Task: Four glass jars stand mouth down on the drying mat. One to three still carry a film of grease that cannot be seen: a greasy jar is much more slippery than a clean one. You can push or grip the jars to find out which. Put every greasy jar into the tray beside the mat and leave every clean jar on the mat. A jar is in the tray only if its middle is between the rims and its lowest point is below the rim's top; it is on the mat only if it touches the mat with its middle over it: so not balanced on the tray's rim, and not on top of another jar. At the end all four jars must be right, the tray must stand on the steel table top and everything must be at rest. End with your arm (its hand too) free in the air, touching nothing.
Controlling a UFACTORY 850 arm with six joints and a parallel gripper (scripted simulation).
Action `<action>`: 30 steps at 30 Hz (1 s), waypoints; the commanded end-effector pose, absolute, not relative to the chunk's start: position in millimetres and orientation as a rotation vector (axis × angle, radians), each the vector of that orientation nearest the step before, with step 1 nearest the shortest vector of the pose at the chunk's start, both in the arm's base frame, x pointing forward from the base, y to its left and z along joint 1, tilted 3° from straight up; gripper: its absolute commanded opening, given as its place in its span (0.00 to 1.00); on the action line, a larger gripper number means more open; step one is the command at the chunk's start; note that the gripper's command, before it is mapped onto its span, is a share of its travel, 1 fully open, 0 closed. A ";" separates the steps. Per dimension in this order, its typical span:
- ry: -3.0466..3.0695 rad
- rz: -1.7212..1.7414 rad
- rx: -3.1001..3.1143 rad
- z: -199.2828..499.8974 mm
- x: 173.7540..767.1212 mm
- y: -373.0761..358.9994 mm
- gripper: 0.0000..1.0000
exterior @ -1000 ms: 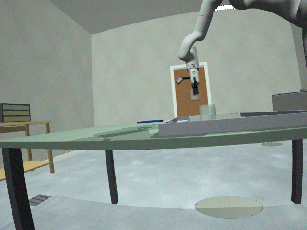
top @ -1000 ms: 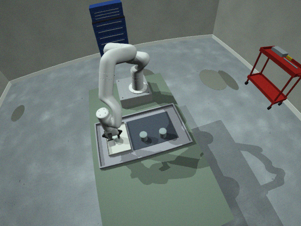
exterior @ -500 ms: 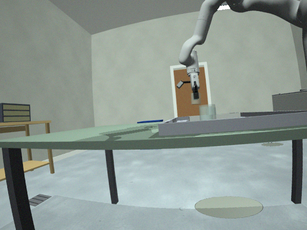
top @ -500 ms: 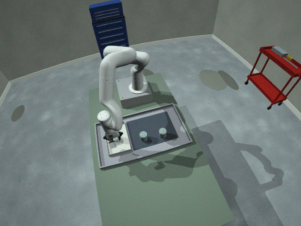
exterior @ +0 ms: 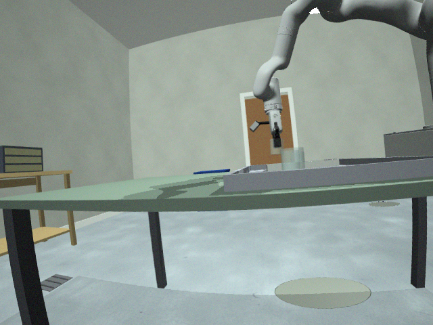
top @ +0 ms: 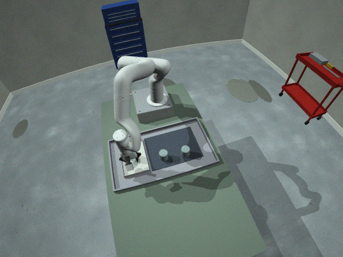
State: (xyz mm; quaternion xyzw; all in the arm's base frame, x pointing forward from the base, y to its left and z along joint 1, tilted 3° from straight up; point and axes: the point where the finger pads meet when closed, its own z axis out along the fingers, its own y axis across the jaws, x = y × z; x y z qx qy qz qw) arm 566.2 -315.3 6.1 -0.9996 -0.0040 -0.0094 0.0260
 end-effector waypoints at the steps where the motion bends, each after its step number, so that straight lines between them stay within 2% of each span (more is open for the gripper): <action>1: -0.012 -0.032 -3.090 -5.7 567.6 -315.3 0.00; 30: -0.012 -0.032 -3.090 -42.2 568.3 -313.5 0.00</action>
